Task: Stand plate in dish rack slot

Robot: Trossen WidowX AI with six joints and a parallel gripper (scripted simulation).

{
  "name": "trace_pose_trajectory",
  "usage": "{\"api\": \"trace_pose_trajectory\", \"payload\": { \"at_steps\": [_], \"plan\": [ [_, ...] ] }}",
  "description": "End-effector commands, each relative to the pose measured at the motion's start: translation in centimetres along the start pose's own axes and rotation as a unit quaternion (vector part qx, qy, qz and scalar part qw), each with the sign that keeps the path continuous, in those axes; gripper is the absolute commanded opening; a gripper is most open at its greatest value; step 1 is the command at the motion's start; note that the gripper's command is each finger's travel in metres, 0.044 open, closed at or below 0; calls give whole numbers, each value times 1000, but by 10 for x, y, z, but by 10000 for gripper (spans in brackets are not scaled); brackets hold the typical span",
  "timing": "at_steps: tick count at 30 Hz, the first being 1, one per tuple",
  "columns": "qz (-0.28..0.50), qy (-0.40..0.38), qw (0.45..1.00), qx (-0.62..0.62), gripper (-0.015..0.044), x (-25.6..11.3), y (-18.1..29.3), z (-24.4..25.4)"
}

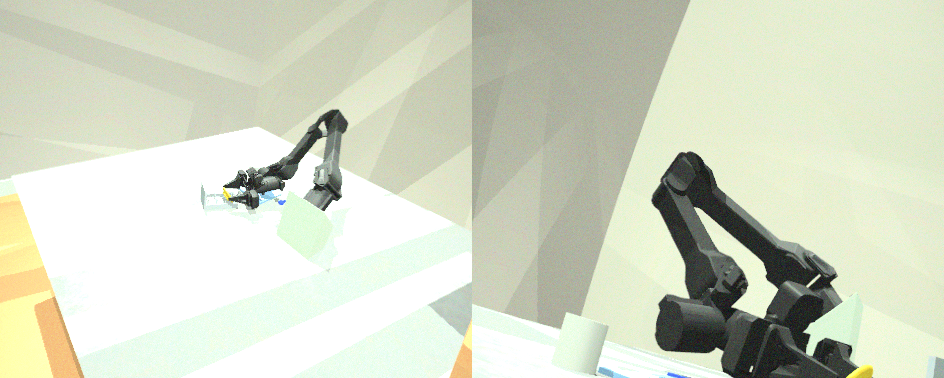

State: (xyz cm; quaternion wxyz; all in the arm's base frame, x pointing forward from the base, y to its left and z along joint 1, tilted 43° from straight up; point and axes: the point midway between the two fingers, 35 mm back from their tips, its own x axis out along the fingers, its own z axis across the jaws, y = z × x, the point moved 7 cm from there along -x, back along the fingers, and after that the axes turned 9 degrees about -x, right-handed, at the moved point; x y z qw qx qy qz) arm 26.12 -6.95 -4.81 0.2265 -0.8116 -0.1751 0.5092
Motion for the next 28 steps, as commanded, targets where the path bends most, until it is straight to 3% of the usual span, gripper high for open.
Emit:
{"api": "trace_pose_trajectory", "payload": {
  "at_steps": [1, 13, 19, 28],
  "plan": [
    [0, 0, 1000, 0, 400, 0, 0, 0],
    [-5, -1, 1000, -3, 400, -20, -111, -30],
    [-1, -5, 1000, 6, 400, -20, -113, -31],
    [72, -59, 988, 124, 400, -15, -125, -28]
  ]
}}
